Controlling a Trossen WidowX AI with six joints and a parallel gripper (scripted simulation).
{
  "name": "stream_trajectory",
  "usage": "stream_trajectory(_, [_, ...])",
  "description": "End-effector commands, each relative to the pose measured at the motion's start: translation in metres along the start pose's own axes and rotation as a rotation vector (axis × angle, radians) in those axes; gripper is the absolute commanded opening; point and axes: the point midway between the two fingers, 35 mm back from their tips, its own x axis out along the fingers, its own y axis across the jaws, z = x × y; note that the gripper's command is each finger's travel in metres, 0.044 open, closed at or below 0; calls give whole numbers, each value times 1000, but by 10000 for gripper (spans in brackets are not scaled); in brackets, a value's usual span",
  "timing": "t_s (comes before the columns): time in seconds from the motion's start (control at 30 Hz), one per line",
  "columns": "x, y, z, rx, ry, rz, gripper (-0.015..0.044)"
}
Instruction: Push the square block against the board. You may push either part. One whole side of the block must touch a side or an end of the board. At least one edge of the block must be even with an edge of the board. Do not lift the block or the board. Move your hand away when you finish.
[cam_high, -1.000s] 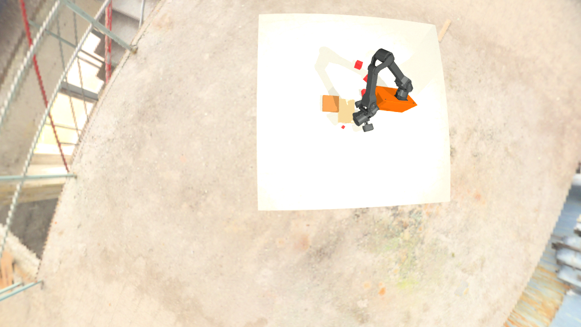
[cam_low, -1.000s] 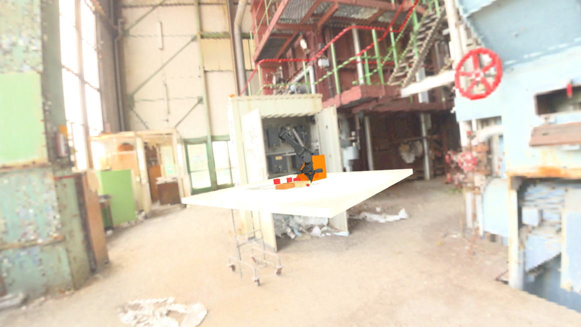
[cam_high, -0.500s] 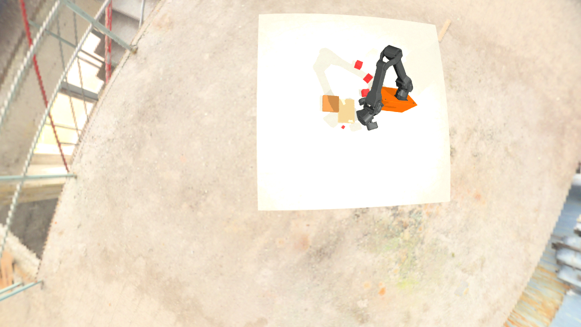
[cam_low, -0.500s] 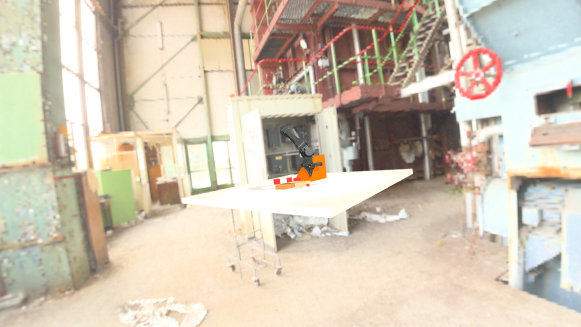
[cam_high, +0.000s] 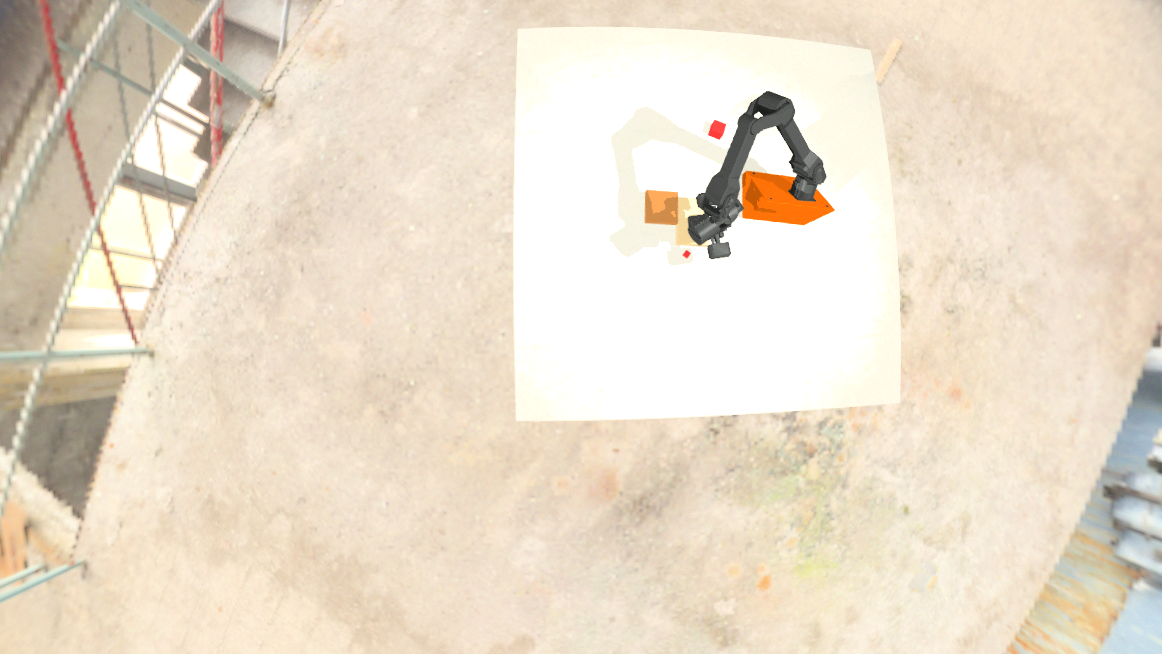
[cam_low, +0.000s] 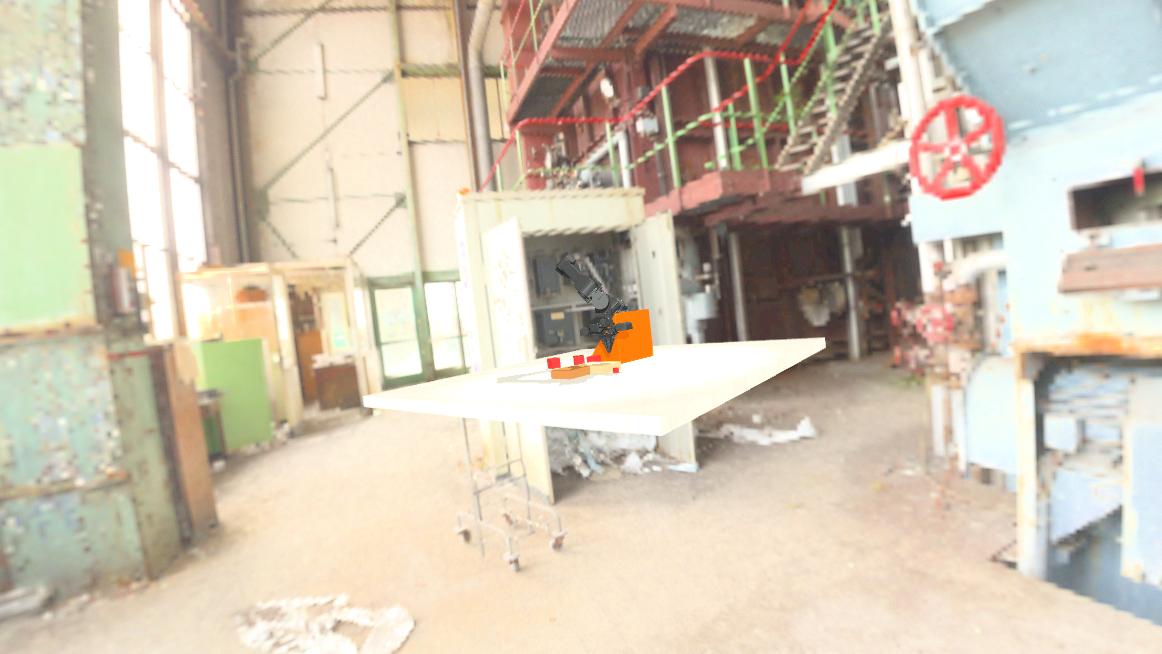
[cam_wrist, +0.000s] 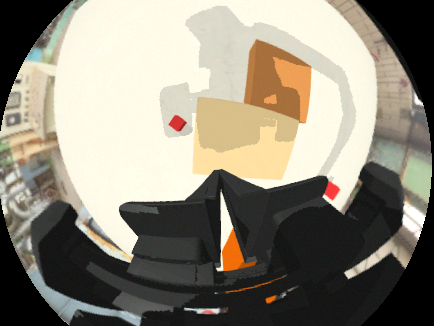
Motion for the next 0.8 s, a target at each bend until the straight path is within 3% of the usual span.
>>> stream_trajectory(0.0, [-3, -18, 51, 72, -7, 10, 0])
stream_trajectory(0.47, [-3, -112, 166, 213, -8, -28, 0])
stream_trajectory(0.7, [1, -123, 173, 219, -5, -38, 0])
stream_trajectory(0.77, [26, -124, 174, 219, -5, -38, 0])
